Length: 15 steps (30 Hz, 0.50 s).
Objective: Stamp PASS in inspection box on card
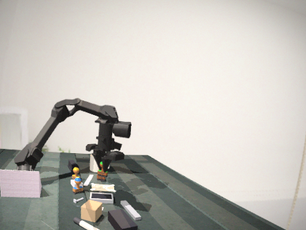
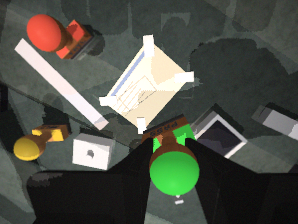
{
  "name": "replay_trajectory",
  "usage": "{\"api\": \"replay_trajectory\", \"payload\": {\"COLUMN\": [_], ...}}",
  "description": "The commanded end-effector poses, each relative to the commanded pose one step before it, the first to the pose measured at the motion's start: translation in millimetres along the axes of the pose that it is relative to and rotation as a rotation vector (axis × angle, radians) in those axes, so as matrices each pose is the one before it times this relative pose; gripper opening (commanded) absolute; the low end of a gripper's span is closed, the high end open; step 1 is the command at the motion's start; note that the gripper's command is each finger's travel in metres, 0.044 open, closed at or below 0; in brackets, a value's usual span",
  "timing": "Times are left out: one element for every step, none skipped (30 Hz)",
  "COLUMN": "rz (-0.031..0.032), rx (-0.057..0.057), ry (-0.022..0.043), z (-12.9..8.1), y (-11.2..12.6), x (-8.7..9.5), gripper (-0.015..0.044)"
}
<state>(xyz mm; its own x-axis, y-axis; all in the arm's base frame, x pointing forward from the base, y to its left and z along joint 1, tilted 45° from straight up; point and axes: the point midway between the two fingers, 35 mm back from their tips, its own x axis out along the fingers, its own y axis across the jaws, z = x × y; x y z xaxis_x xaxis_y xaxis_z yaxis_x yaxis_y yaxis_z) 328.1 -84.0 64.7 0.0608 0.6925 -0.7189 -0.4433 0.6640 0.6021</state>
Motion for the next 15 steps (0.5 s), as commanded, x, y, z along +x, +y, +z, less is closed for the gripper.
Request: {"api": "replay_trajectory", "payload": {"rz": [0.00327,0.00108,0.00094,0.00059,0.00020,0.00000,0.00000,-0.00001,-0.00003,-0.00006,-0.00007,-0.00006,-0.00008,-0.00008,-0.00008], "rx": [-0.1329,-0.0335,-0.0271,-0.0162,-0.0054,0.0000,0.0000,0.0000,0.0000,0.0000,0.0000,0.0000,0.0000,0.0000,0.0000], "ry": [-0.00495,-0.00056,-0.00051,-0.00033,-0.00011,0.00000,0.00000,-0.00001,-0.00004,-0.00007,-0.00009,-0.00009,-0.00009,-0.00009,-0.00009], "z": [13.13,3.72,3.07,1.88,0.63,0.00,0.00,0.01,0.02,0.03,0.04,0.04,0.04,0.04,0.04], "y": [21.22,4.76,3.79,2.24,0.74,0.00,0.00,-0.01,-0.04,-0.06,-0.07,-0.07,-0.07,-0.07,-0.06], "x": [-0.55,0.23,0.21,0.13,0.05,0.00,0.00,0.11,0.33,0.54,0.66,0.66,0.66,0.66,0.66], "gripper": [0.0000,0.0000,0.0000,0.0000,0.0000,0.0000,0.0000,0.0000,0.0000,0.0000,0.0000,0.0000,0.0000,0.0000,0.0000]}}
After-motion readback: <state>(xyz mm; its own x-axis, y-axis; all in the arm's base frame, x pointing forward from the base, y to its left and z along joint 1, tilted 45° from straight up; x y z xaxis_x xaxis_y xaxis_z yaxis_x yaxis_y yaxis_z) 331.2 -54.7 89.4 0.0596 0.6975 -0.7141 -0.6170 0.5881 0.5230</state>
